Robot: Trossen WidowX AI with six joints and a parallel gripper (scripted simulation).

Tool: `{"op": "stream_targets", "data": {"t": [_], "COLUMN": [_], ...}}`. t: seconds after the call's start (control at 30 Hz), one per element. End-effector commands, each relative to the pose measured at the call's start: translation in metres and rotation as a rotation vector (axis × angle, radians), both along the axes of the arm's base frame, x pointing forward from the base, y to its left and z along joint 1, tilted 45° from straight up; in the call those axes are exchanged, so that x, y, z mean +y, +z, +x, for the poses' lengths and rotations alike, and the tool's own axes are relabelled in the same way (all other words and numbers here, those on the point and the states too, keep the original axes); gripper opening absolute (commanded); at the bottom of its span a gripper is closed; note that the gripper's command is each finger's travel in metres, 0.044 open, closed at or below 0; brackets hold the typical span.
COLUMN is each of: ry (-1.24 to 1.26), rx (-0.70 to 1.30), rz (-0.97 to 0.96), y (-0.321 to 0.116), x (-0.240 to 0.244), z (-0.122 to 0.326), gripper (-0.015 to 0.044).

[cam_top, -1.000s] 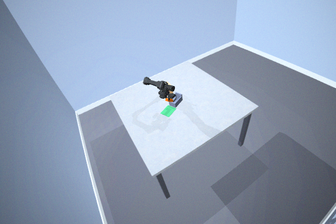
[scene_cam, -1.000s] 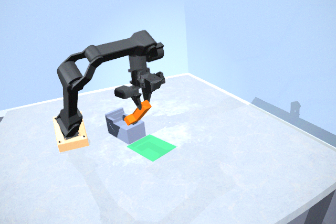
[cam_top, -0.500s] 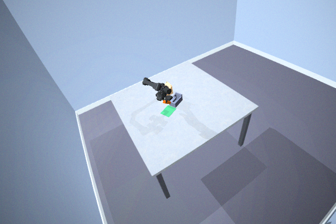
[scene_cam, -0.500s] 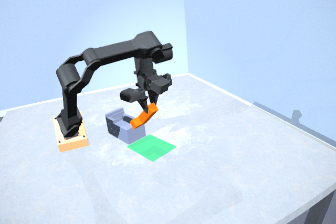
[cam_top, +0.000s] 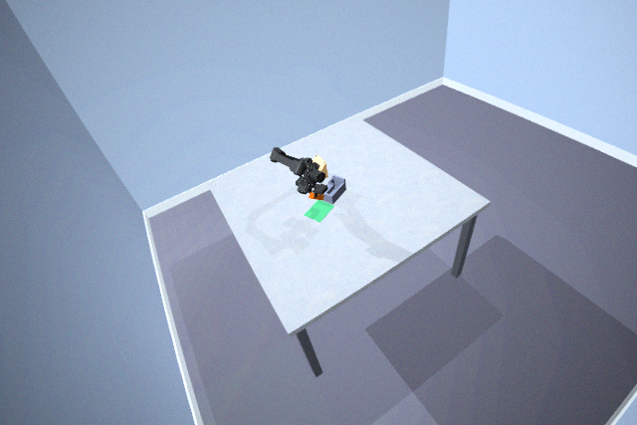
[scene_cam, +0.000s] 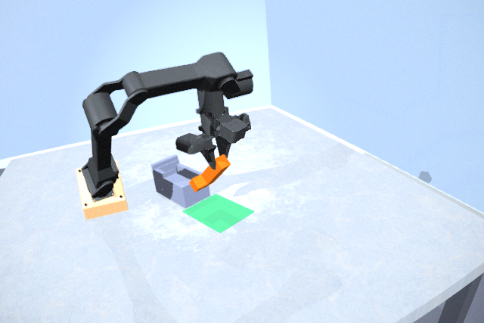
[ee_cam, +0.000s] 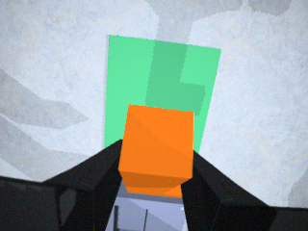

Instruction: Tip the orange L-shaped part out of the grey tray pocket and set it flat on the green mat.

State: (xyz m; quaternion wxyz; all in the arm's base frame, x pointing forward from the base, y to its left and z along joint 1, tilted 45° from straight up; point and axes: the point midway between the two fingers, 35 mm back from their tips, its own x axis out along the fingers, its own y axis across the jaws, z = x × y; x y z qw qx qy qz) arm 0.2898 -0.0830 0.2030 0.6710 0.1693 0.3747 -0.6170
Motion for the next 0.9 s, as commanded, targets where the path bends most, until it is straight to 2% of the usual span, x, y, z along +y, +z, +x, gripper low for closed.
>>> {"op": "stream_targets", "data": {"t": [0.0, 0.87], "ry": [-0.004, -0.008], "rx": [0.014, 0.017], "rz": [-0.005, -0.008], "y": [-0.006, -0.034], "x": [-0.006, -0.034], "z": [-0.002, -0.004], "gripper": [0.0000, 0.0000]}}
